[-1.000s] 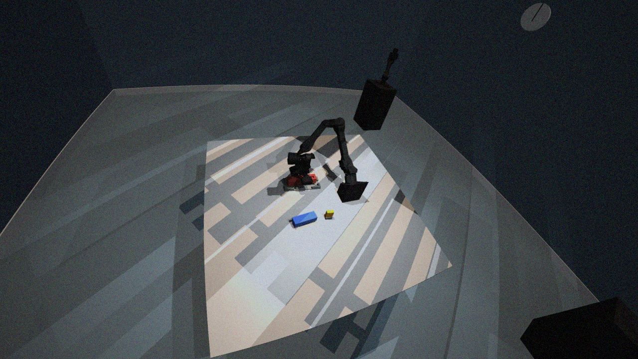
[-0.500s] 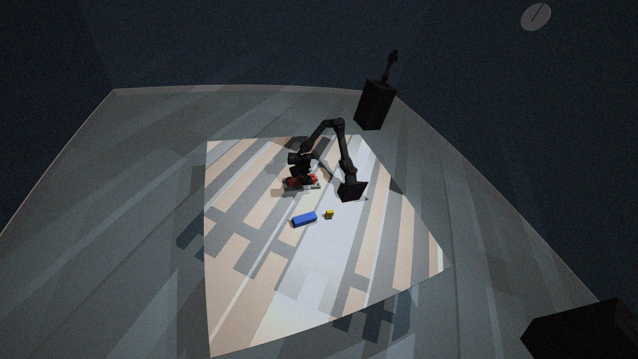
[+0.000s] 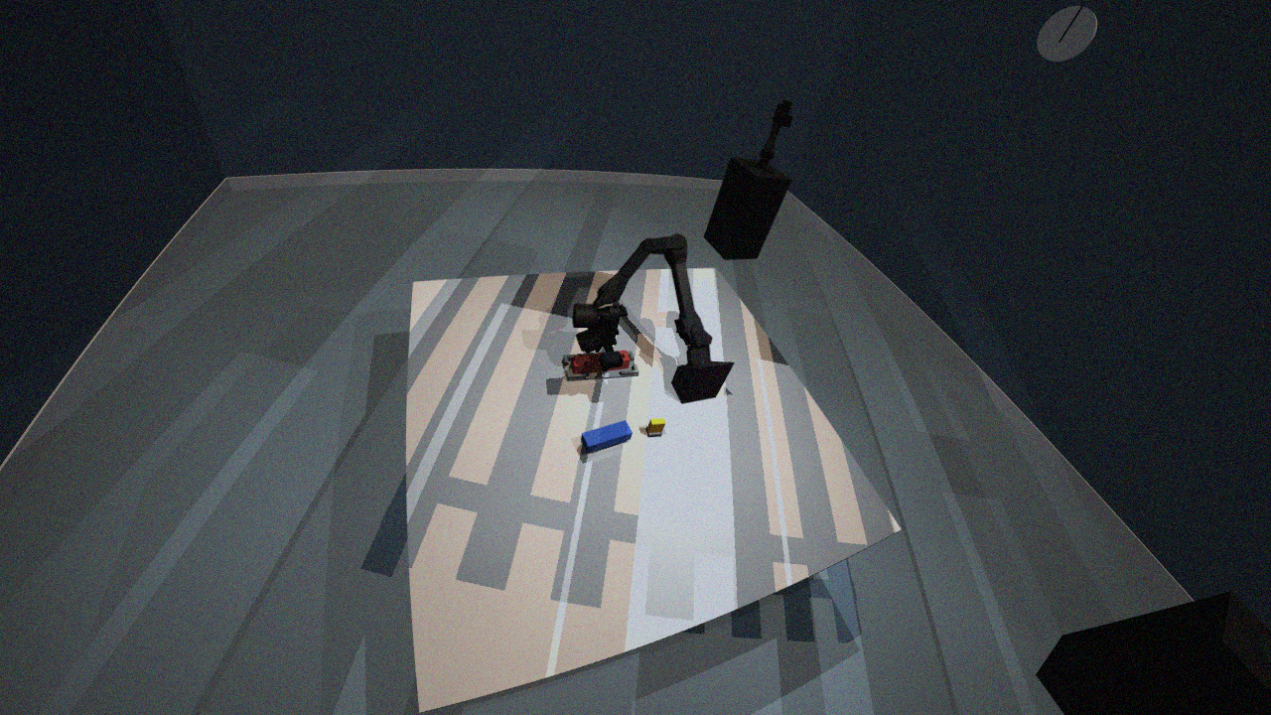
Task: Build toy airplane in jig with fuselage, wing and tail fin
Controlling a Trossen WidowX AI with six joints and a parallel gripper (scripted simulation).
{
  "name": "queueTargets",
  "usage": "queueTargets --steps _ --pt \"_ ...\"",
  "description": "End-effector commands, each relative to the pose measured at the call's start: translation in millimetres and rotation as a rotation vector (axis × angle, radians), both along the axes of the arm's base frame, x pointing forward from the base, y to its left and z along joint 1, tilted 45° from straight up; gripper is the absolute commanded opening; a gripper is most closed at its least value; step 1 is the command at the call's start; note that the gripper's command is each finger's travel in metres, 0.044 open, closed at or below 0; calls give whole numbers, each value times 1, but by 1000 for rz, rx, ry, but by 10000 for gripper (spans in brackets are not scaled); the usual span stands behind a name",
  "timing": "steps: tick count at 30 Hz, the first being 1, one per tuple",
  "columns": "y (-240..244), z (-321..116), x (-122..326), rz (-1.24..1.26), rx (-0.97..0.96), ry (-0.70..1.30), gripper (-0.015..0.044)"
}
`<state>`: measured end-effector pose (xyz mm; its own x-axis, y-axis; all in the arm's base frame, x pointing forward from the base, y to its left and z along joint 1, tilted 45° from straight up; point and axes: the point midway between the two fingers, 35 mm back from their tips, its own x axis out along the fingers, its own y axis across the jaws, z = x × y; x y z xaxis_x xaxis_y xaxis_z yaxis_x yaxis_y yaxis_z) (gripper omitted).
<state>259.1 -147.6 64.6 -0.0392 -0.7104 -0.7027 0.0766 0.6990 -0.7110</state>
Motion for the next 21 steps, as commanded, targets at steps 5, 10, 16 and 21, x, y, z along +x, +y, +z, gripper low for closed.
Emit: queueTargets --steps 5,10,16,21 --pt "0 0 0 -1 0 -1 440" --pt "32 28 7 2 11 0 440" --pt "76 74 4 4 4 5 440" --pt "78 72 8 4 4 5 440"
